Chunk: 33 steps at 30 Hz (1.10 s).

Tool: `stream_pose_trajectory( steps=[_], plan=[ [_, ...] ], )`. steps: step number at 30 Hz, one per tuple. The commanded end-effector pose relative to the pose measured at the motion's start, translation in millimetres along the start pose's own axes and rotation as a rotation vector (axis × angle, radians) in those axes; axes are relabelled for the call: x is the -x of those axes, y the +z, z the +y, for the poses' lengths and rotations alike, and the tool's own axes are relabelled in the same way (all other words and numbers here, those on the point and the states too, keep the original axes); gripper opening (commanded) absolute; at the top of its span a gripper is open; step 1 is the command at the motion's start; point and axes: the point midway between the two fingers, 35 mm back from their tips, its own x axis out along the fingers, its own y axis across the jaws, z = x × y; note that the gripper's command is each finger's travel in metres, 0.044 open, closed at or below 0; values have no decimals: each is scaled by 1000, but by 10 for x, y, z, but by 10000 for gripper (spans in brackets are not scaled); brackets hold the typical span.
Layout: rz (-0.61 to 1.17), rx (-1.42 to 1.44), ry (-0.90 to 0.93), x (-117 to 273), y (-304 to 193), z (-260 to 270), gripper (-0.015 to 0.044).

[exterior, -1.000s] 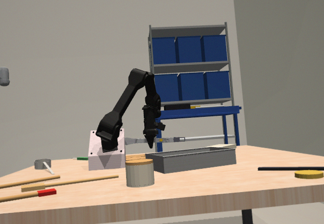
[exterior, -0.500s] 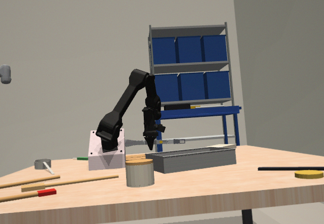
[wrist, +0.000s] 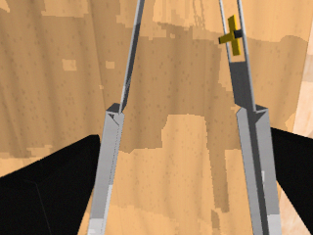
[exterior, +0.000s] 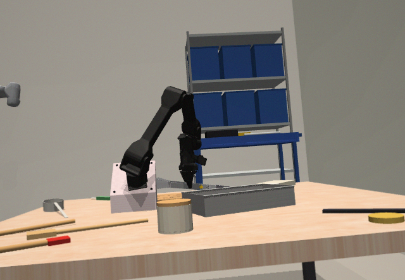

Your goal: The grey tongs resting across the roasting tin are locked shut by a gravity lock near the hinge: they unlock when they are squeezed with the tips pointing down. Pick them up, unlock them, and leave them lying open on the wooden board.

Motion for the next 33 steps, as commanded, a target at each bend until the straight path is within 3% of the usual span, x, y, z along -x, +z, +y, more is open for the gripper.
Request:
stream_pose_trajectory(
  steps=[1, 6, 17, 22, 28, 33],
  plan=[
    [2, 0, 1, 4, -1, 0, 440],
    [2, 2, 1, 96, 45, -222, 440],
    [3, 10, -19, 312, 9, -1498, 440],
    [3, 9, -18, 337, 6, -1515, 440],
    [3, -2, -12, 756, 0, -1487, 440],
    [4, -2, -12, 776, -2, -1486, 440]
  ],
)
